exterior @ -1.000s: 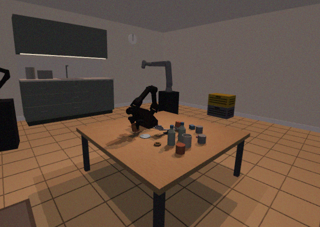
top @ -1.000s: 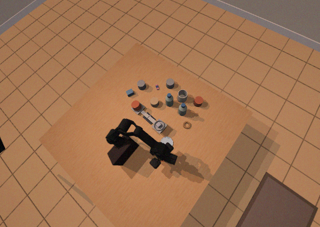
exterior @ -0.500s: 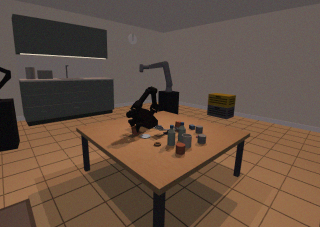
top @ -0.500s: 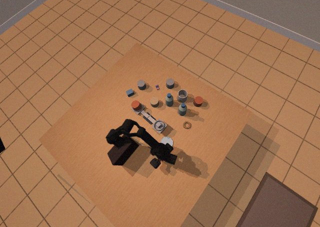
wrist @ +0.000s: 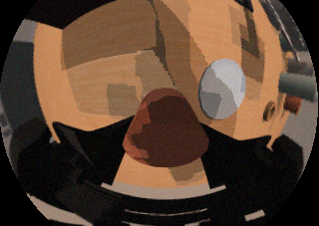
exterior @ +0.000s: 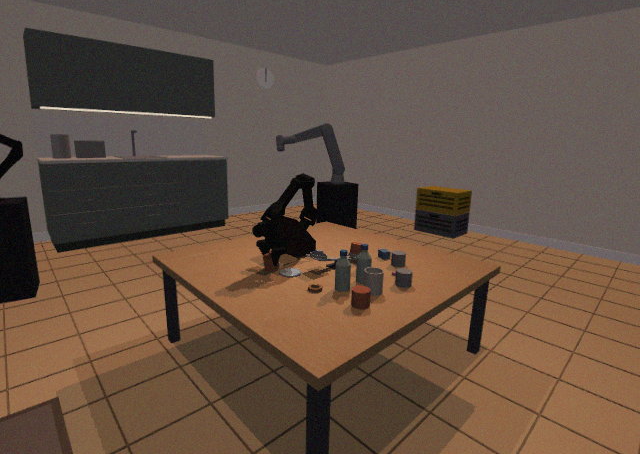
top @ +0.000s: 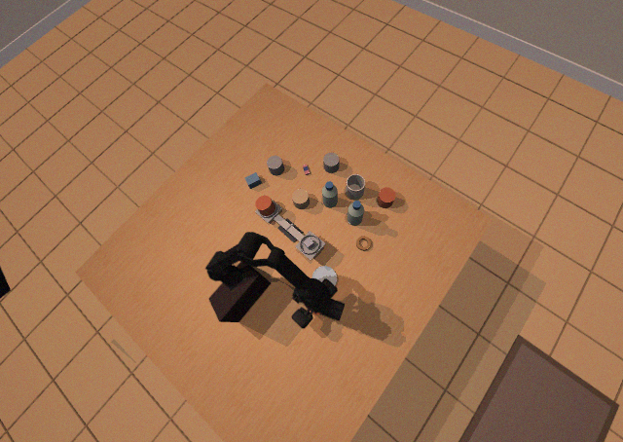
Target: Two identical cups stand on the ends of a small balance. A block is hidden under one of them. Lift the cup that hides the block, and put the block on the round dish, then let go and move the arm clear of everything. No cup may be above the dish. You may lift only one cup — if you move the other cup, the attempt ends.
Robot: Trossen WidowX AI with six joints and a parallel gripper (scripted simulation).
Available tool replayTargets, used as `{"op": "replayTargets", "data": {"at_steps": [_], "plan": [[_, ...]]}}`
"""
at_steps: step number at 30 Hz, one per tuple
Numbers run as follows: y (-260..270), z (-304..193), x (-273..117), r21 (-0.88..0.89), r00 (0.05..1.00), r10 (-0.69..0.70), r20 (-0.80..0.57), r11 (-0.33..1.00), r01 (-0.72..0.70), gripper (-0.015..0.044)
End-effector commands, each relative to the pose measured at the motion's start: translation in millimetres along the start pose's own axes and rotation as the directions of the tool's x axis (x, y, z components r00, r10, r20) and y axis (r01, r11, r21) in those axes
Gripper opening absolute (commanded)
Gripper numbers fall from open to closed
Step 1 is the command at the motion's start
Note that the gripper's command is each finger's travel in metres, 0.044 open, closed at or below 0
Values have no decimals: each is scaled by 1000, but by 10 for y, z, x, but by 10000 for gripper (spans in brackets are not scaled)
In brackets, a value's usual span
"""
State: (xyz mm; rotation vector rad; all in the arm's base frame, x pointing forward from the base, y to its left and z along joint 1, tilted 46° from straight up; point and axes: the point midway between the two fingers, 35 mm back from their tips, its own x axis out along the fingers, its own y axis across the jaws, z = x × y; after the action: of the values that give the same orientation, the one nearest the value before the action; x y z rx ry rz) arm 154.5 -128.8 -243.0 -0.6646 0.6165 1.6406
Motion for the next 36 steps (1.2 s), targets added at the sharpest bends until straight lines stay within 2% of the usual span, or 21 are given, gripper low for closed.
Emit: {"op": "replayTargets", "data": {"at_steps": [1, 6, 9, 14, 17, 21, 25, 31, 36], "plan": [[-1, -1, -2, -2, 1000, 0, 0, 1000, 0, 315], [-6, -8, -121, -1, 1000, -1, -1, 1000, 1, 440], [-5, -8, -512, 1, 1000, -4, -3, 1000, 4, 440], [-4, -6, -543, 1, 1000, -4, -3, 1000, 4, 440], [-111, 53, -647, 16, 999, 21, -33, 1000, -20, 361], [-514, 348, -824, 60, 999, 10, -39, 998, -7, 260], [-906, 734, -954, 101, 999, -1, -33, 995, 4, 260], [-1475, 1607, -1064, 171, 1000, -9, 5, 985, 8, 260], [-1528, 1727, -1068, 180, 1000, -8, 12, 984, 6, 260]]}}
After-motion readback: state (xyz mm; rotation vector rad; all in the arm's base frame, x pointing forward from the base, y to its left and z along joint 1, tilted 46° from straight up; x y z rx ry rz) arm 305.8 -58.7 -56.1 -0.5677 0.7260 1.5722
